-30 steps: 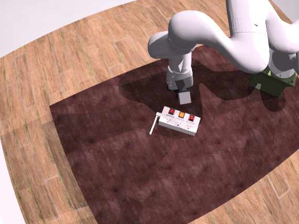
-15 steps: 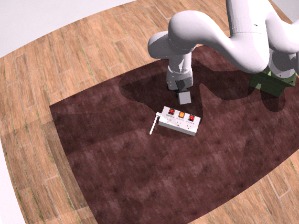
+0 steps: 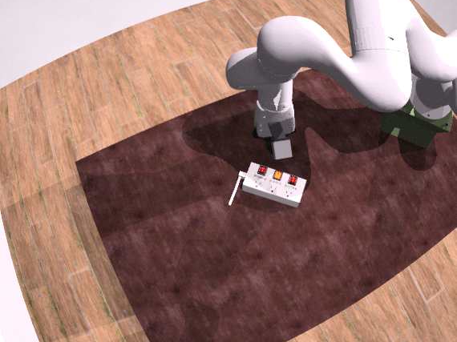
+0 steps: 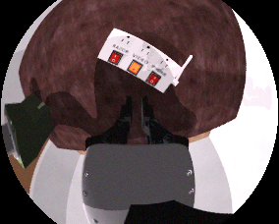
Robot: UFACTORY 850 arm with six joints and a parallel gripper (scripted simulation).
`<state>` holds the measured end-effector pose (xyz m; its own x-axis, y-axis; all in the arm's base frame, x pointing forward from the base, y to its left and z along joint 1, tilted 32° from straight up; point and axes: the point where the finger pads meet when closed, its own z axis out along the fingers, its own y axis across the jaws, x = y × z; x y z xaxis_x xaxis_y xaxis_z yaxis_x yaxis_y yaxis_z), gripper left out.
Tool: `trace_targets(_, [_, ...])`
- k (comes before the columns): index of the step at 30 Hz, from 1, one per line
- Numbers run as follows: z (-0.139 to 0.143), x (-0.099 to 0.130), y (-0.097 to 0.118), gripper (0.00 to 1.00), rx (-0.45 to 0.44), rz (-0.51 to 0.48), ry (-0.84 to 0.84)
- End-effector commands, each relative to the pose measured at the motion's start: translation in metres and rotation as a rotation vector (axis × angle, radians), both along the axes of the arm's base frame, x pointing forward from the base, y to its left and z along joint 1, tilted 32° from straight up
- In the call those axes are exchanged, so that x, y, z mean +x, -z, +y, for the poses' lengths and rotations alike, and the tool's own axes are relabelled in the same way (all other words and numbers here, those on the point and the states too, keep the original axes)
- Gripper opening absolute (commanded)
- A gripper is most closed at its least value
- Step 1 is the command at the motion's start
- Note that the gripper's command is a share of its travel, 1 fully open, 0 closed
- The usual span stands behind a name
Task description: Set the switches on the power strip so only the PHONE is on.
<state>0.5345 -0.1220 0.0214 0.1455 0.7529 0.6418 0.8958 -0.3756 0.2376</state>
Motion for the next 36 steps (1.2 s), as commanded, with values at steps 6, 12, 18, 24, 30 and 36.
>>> trace_targets(6, [-0.001,0.000,-0.001,1.00,-0.001,-0.001,0.000])
trace_targets(12, [-0.001,0.000,-0.001,1.00,-0.001,-0.001,0.000])
trace_targets(18, [-0.001,0.000,-0.001,1.00,-0.001,-0.001,0.000])
trace_targets(24, [-0.001,0.000,-0.001,1.00,-0.001,-0.001,0.000])
trace_targets(30, [0.012,0.007,-0.013,1.00,0.106,-0.072,-0.089])
trace_targets(36, [0.025,0.006,-0.033,1.00,0.253,-0.150,-0.210])
